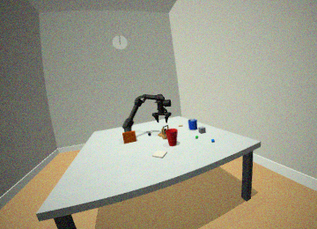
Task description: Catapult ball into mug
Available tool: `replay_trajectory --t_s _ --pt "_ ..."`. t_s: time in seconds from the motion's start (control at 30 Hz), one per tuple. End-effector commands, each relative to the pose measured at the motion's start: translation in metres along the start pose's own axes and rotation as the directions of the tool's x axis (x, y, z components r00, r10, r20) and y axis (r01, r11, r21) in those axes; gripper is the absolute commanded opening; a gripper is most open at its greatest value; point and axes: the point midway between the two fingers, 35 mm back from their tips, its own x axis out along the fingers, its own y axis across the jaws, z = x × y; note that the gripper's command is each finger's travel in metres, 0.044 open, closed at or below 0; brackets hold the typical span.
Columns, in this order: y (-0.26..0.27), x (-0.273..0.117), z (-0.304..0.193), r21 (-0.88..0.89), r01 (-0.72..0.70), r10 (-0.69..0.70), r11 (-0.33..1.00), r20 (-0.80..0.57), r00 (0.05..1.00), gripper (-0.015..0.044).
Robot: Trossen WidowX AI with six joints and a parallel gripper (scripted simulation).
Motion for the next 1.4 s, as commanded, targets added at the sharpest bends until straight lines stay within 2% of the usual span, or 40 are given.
replay_trajectory --t_s 0.0,0.4,0.8,1.1,1.23,1.37 --pt "0.000 -0.001 0.000 -0.113 0.001 -0.001 0.994 0.000 1.000 0.0440" --pt "0.001 -0.002 0.000 -0.504 0.002 -0.002 0.864 0.001 1.000 0.0440" --pt "0.001 -0.003 -0.001 -0.809 0.003 -0.003 0.588 0.002 1.000 0.0440" --pt "0.001 -0.004 -0.001 -0.942 0.003 -0.004 0.334 0.002 1.000 0.0440" --pt "0.001 -0.002 -0.001 -0.944 0.003 -0.003 0.329 0.002 1.000 0.0440" --pt "0.002 0.036 0.000 -0.944 0.003 -0.001 0.329 0.002 1.000 0.0440"
